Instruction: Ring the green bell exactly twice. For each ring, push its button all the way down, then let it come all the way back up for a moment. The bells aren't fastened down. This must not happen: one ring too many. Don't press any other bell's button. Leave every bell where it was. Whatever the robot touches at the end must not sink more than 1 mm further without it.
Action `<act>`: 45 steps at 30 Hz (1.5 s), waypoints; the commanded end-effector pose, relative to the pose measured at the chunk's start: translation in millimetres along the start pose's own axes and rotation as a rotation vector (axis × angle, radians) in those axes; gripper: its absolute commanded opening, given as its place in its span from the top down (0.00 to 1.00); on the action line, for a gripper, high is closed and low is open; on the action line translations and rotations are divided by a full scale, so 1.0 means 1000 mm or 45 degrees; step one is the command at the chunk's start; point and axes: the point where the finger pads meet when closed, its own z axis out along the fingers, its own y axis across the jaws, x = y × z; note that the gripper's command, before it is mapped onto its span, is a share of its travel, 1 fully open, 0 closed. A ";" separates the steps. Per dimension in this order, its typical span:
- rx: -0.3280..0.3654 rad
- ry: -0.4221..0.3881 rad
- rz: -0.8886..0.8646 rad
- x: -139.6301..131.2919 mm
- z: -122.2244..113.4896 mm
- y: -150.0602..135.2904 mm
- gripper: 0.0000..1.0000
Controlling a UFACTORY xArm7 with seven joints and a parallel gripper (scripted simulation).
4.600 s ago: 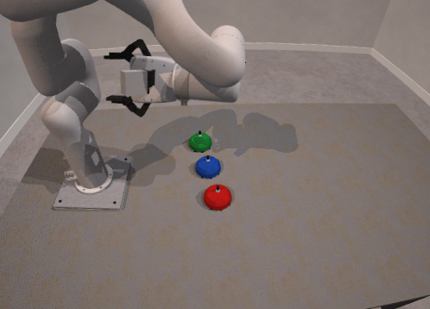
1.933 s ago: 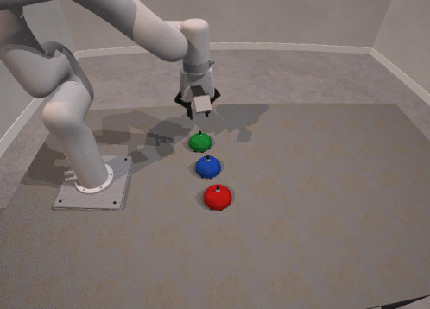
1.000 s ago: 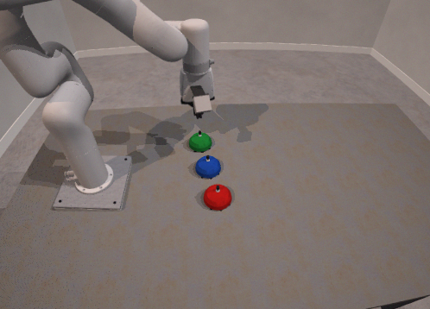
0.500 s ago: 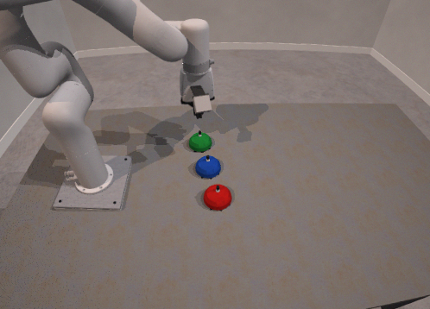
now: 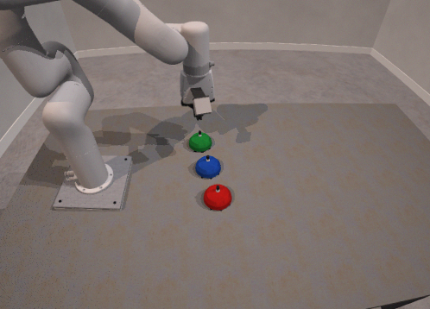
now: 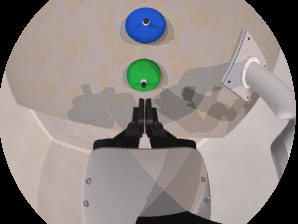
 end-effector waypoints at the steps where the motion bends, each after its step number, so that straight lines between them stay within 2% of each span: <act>1: 0.005 -0.001 0.000 0.000 0.002 -0.001 1.00; 29: 0.005 -0.001 0.000 -0.001 0.045 -0.003 1.00; 45: 0.005 -0.001 0.000 -0.001 0.053 -0.003 1.00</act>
